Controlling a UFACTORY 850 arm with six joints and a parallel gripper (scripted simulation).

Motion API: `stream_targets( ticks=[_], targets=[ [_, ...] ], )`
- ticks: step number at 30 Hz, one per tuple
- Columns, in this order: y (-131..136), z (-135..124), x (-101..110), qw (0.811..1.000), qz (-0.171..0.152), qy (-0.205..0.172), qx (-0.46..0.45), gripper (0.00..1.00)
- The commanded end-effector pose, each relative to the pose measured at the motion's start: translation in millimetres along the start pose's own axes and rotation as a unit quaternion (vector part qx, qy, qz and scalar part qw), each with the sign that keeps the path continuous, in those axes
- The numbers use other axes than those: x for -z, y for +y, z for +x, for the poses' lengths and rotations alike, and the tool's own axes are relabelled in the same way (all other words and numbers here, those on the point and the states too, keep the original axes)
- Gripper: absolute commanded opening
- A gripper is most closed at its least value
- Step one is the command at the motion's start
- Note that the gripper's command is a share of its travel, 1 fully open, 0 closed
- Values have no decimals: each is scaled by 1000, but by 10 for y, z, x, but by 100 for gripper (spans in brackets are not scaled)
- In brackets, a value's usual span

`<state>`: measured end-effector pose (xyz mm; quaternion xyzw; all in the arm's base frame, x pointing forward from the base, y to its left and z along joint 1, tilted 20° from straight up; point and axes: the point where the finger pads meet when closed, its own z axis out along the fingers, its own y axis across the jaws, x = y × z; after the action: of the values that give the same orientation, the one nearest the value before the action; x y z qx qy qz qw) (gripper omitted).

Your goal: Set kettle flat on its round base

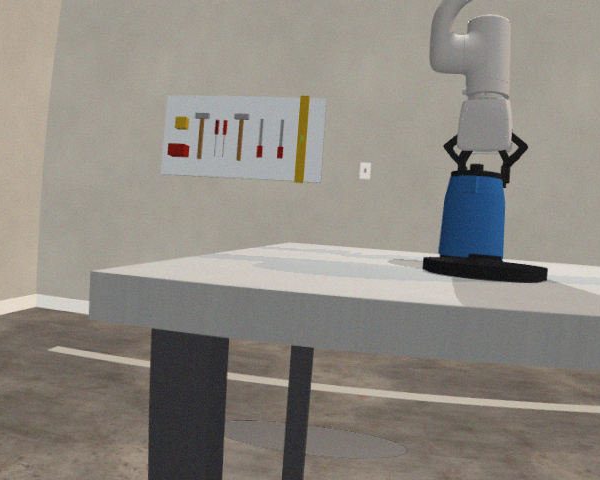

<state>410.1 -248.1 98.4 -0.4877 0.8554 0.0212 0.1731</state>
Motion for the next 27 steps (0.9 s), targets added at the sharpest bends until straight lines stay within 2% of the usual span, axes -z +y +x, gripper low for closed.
stream_targets(
  ticks=[1,11,27],
  targets=[
    [-8,1,-110,1000,1,0,0,81],
    [-9,1,-248,1000,1,0,0,81],
    [-9,1,-258,1000,1,0,0,81]
  ],
)
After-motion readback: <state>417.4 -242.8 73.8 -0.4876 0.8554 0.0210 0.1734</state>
